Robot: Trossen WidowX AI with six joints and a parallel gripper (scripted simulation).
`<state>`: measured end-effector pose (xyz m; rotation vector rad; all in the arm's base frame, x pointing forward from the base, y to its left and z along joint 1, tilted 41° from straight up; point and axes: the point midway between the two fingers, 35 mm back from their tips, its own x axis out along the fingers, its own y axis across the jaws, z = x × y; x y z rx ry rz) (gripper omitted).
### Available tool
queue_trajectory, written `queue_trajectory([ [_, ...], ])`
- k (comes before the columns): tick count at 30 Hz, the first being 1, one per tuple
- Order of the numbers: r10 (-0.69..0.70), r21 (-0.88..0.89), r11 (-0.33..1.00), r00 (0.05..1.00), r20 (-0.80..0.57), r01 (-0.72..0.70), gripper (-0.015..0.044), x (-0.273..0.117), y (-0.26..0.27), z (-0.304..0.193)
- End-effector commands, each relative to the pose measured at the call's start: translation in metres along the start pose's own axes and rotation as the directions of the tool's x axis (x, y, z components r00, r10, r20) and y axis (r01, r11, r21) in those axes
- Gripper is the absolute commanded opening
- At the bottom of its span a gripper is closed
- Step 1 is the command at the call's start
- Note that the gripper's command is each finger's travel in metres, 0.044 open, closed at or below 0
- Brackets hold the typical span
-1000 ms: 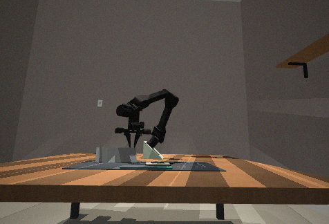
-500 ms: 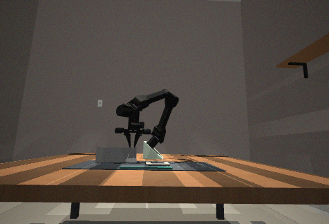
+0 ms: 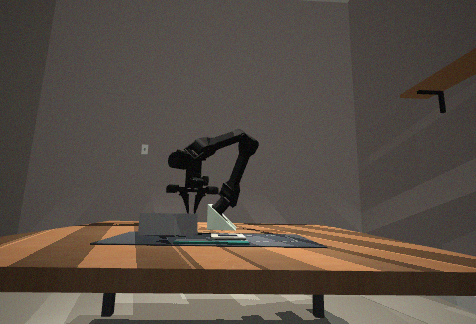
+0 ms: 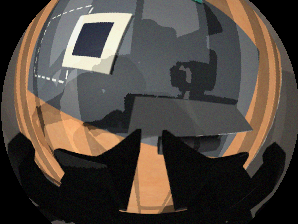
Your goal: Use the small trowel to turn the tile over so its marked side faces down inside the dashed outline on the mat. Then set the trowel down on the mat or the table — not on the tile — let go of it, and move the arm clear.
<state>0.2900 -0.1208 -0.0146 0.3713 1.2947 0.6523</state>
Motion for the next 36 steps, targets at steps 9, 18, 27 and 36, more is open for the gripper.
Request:
queue_trajectory([
  [9,0.004,-0.002,1.000,1.000,0.001,-0.004,0.0100,-0.001,0.001,0.016],
  [18,0.004,-0.003,1.000,1.000,0.002,-0.004,0.0100,0.001,0.001,0.038],
  [27,0.005,-0.004,1.000,1.000,0.003,-0.005,0.0100,0.007,0.002,0.059],
  [36,0.005,-0.004,1.000,1.000,0.004,-0.005,0.0100,0.015,0.002,0.072],
])
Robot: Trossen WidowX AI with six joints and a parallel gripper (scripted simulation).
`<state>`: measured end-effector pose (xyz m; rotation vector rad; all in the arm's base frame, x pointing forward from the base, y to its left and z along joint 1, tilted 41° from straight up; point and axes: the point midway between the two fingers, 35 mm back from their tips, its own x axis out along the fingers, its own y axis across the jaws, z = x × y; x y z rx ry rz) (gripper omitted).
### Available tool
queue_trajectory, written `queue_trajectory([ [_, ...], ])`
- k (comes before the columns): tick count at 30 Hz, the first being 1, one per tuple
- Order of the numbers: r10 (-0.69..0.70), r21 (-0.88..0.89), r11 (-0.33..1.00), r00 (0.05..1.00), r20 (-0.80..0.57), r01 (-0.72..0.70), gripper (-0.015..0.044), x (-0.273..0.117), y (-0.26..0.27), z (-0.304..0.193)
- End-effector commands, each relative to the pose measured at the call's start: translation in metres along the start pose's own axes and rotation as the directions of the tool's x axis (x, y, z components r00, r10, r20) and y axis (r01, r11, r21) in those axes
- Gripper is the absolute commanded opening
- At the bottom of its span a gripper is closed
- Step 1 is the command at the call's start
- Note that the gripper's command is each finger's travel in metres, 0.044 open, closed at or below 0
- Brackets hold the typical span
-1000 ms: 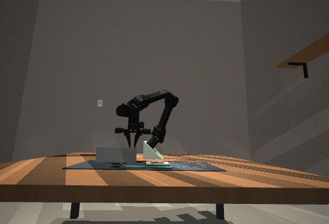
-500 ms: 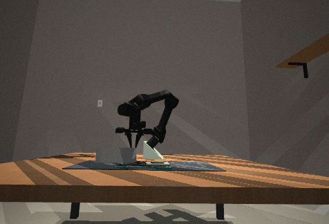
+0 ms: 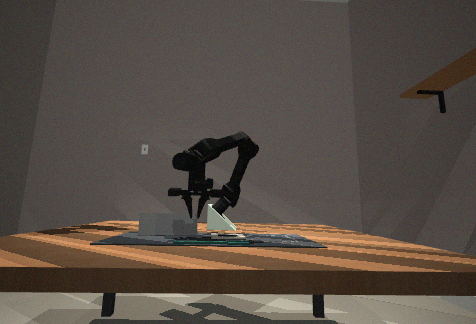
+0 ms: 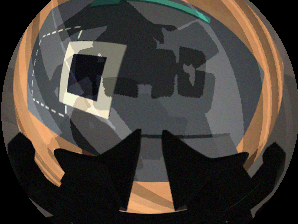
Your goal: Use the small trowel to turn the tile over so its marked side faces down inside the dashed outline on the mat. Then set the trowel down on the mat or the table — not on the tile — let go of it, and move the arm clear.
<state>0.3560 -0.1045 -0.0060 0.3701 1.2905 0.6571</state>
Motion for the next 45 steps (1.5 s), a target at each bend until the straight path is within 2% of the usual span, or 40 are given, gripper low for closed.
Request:
queue_trajectory([
  [1,0.001,0.001,1.000,1.000,0.001,-0.001,0.0100,0.001,0.000,0.002],
  [9,0.002,0.001,1.000,1.000,0.001,-0.002,0.0100,-0.028,0.000,-0.005],
  [14,0.002,0.007,1.000,1.000,0.001,-0.002,0.0100,-0.029,0.000,-0.005],
  [24,-0.002,0.321,0.947,1.000,-0.001,0.003,0.0100,-0.030,-0.004,-0.032],
  [34,-0.005,0.620,0.785,1.000,-0.004,0.006,0.0100,-0.029,-0.005,-0.061],
  [45,-0.006,0.856,0.517,1.000,-0.008,0.010,0.0100,-0.026,-0.003,-0.090],
])
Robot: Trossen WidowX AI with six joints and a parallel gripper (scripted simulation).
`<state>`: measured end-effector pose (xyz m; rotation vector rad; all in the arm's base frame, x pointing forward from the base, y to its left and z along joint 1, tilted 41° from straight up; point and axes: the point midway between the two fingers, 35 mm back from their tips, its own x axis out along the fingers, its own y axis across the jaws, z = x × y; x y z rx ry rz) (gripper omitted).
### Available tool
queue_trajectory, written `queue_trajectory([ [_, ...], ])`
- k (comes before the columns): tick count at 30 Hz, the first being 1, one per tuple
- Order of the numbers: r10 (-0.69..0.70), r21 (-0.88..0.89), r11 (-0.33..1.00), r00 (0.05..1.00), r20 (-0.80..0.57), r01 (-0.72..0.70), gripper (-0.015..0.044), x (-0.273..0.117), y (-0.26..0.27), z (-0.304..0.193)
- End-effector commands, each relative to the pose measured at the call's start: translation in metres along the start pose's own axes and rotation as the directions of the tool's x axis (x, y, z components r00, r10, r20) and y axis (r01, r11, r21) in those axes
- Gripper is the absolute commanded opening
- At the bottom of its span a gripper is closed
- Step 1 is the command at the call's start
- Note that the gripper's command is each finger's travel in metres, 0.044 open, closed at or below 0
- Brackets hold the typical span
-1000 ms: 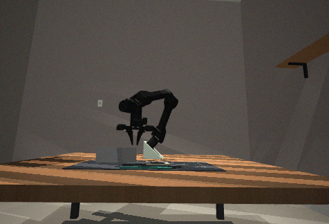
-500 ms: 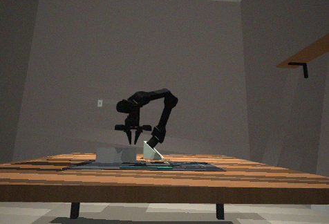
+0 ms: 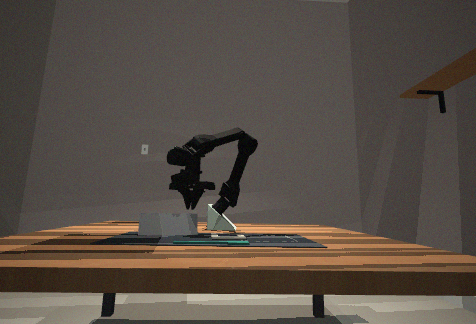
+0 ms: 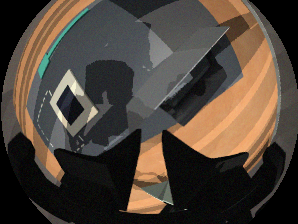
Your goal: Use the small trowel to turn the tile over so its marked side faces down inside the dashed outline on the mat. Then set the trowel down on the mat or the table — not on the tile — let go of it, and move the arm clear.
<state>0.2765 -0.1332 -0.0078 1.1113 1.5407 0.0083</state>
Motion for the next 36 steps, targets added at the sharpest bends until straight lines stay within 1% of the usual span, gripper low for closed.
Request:
queue_trajectory([
  [1,-0.004,0.135,0.991,1.000,-0.002,0.004,0.0100,0.001,-0.009,-0.009],
  [8,-0.003,0.360,0.933,1.000,-0.003,0.004,0.0100,0.004,-0.023,-0.023],
  [16,0.002,0.590,0.807,1.000,-0.005,0.002,0.0100,0.007,-0.038,-0.039],
  [24,0.002,0.607,0.794,1.000,-0.005,0.002,0.0100,0.008,-0.039,-0.040],
  [36,0.002,0.607,0.795,1.000,-0.004,0.001,0.0100,0.016,-0.026,-0.029],
])
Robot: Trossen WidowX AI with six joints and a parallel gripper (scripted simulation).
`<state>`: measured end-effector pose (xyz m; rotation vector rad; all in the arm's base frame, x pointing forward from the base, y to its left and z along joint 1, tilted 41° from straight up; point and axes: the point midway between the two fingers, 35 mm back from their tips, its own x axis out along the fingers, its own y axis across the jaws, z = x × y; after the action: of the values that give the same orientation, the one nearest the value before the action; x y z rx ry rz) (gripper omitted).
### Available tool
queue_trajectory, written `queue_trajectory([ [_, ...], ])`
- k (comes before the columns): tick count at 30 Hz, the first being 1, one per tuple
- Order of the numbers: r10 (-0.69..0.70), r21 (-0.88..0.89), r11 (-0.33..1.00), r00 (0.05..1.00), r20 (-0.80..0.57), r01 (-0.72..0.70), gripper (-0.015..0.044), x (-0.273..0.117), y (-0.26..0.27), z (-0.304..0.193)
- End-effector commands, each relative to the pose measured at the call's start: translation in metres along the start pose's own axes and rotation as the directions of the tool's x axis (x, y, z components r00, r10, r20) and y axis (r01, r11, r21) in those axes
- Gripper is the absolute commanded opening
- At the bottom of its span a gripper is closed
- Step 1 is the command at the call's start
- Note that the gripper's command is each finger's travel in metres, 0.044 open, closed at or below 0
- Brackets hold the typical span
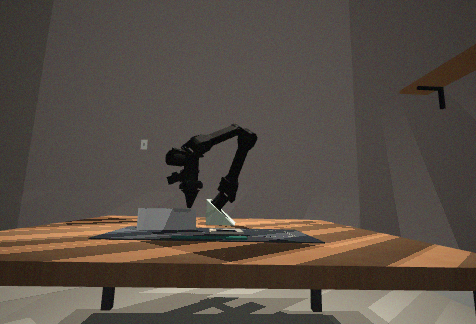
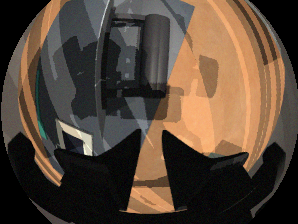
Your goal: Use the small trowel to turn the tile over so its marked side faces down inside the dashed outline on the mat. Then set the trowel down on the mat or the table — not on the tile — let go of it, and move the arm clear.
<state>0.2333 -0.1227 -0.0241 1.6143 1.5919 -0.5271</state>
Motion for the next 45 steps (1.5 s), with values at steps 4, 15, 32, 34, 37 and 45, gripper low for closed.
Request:
queue_trajectory([
  [4,0.003,-0.002,1.000,1.000,0.001,-0.003,0.0100,0.005,0.012,0.001],
  [15,0.005,-0.003,1.000,1.000,-0.001,-0.005,0.0100,0.013,0.028,0.000],
  [32,0.006,-0.005,1.000,1.000,-0.002,-0.006,0.0100,0.013,0.059,-0.001],
  [34,0.007,-0.005,1.000,1.000,-0.002,-0.007,0.0100,0.013,0.063,-0.001],
  [37,0.007,-0.005,1.000,1.000,-0.002,-0.007,0.0100,0.013,0.069,-0.002],
  [45,0.008,-0.006,1.000,1.000,-0.002,-0.008,0.0100,0.013,0.086,-0.002],
])
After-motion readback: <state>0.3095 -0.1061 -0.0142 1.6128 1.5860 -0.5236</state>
